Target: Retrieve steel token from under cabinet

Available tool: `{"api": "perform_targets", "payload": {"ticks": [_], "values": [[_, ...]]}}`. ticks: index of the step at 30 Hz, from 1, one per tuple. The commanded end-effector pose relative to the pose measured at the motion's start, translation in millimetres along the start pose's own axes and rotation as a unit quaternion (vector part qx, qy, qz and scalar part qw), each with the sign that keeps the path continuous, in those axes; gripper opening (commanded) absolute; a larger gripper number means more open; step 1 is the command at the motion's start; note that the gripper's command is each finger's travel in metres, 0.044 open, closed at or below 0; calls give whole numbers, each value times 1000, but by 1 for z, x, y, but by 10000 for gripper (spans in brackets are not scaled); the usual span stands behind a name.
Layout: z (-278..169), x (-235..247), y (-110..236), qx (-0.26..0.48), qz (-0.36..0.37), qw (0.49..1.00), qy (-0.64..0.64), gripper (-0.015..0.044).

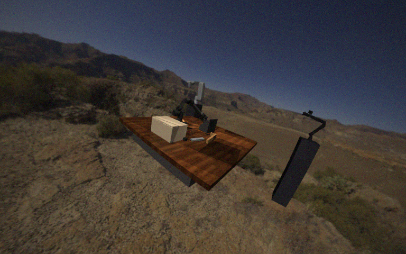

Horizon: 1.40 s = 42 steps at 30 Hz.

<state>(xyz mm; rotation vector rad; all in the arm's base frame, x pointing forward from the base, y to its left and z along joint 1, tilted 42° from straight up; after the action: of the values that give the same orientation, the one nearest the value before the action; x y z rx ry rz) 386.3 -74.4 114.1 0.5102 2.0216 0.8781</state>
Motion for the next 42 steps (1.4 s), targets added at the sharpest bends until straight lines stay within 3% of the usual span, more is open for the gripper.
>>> {"api": "perform_targets", "payload": {"ticks": [1, 42], "values": [[1, 8, -1, 0, 4, 1000, 5, 0], [-6, 23, -1, 0, 5, 1000, 5, 0]]}}
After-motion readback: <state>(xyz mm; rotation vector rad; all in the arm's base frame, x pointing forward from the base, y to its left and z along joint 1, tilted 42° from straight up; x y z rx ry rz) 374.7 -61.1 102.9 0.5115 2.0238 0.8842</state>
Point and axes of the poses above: the point midway between the two fingers, 35 mm back from their tips, its own y axis back along the fingers, its own x axis across the jaws, z = x × y, the point moved 10 cm from there along y, back along the fingers, and after that the axes turned 15 degrees about y, right-handed, at the moved point
